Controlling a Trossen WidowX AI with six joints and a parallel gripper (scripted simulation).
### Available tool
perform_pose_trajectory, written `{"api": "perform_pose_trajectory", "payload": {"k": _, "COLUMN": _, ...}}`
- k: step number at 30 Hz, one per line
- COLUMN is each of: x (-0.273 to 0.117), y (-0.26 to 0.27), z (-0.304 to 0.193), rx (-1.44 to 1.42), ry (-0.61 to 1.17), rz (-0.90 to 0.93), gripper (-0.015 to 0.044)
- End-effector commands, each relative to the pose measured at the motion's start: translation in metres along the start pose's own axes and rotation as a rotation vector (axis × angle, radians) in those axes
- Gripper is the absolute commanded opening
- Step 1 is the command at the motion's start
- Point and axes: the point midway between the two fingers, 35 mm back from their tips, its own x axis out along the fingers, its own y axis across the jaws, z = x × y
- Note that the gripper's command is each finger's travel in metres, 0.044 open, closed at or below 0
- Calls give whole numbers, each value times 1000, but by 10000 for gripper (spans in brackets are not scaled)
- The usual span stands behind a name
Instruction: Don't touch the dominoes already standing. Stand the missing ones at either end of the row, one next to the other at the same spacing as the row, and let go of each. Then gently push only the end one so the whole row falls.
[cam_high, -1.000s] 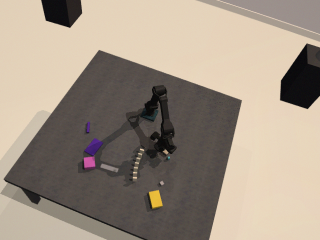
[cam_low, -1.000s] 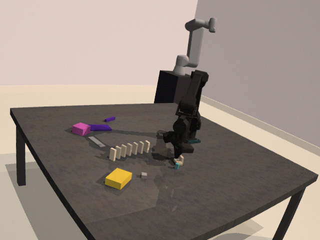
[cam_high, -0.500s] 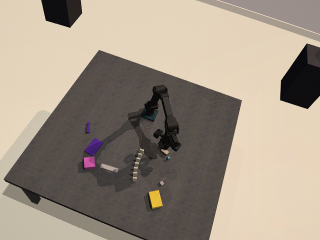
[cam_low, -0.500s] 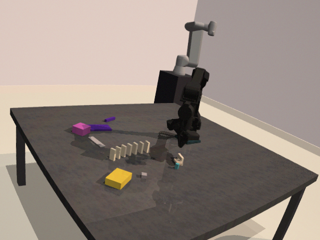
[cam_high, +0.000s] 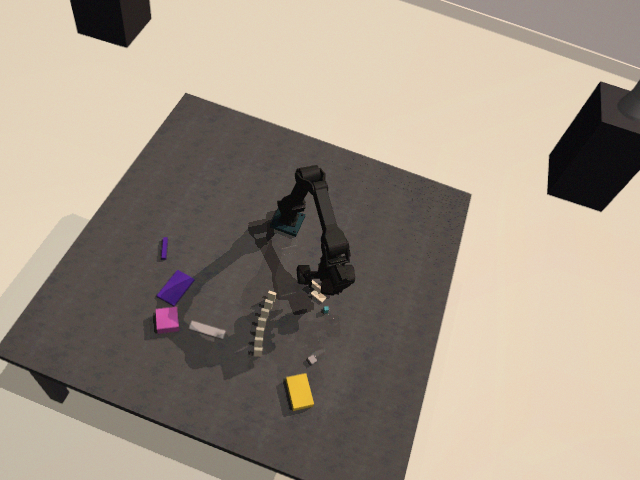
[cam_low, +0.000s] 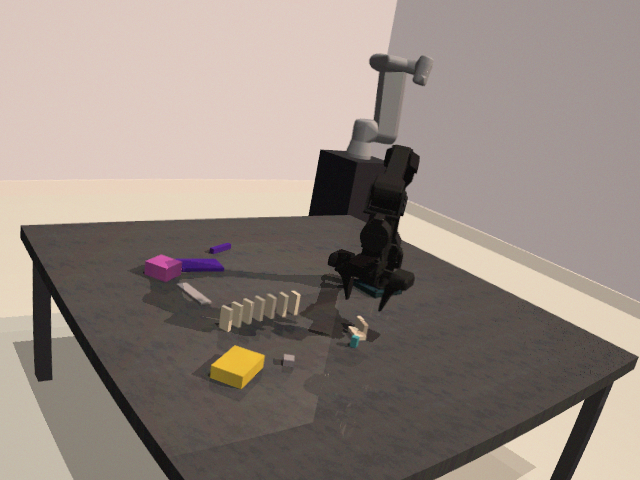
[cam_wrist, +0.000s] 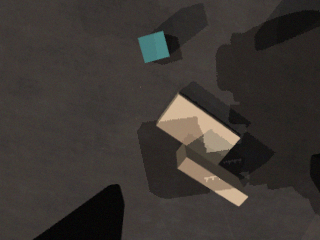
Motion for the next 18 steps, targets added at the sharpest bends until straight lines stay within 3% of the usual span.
{"api": "perform_pose_trajectory", "payload": {"k": 1, "x": -4, "y": 13, "z": 11, "rx": -794, "ry": -10, "rz": 4, "gripper": 440}}
{"api": "perform_pose_trajectory", "payload": {"k": 18, "x": -4, "y": 15, "z": 10, "rx": -794, "ry": -10, "rz": 4, "gripper": 440}}
